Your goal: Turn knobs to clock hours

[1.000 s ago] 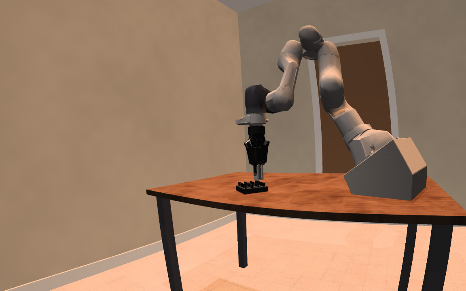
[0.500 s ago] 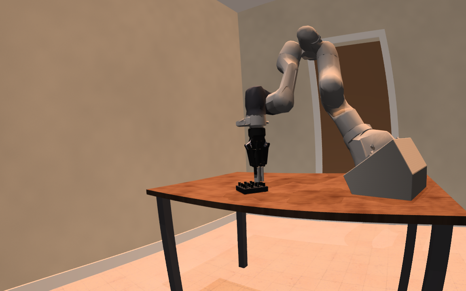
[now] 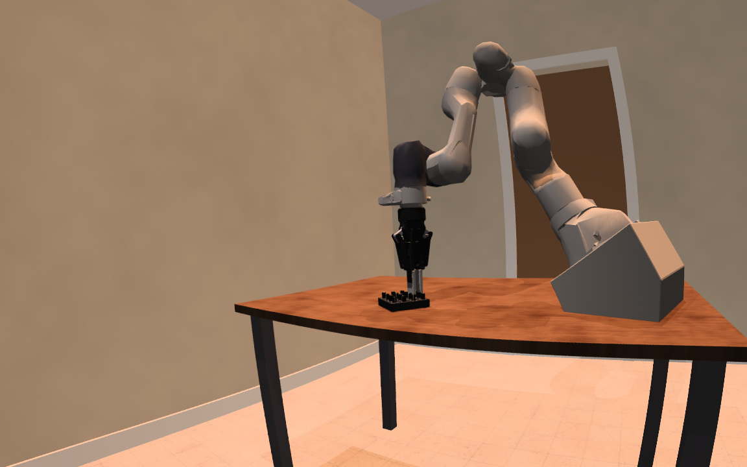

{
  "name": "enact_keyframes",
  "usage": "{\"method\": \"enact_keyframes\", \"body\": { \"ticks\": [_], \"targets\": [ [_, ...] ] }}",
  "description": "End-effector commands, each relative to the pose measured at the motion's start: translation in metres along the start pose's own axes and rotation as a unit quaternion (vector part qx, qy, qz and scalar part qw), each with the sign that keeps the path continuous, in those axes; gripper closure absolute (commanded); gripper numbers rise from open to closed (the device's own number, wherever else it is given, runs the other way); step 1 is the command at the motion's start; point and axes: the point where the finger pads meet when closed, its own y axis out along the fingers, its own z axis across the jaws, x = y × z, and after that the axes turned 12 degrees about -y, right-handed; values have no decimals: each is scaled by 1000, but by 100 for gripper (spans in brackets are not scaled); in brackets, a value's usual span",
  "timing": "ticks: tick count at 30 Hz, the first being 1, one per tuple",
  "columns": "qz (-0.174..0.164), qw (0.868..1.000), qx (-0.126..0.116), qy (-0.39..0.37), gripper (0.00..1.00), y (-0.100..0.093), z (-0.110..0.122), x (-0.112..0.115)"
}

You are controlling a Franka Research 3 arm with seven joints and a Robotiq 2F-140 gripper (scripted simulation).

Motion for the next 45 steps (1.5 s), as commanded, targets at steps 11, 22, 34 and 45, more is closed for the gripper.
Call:
{"method": "enact_keyframes", "body": {
  "ticks": [11,22,34,45],
  "targets": [
    [2,1000,-2,2,88,0,-2,-1],
    [2,1000,-2,2,88,0,-2,-1],
    [2,1000,-2,2,88,0,-2,-1],
    [2,1000,-2,2,95,0,-2,-1]
  ]
}}
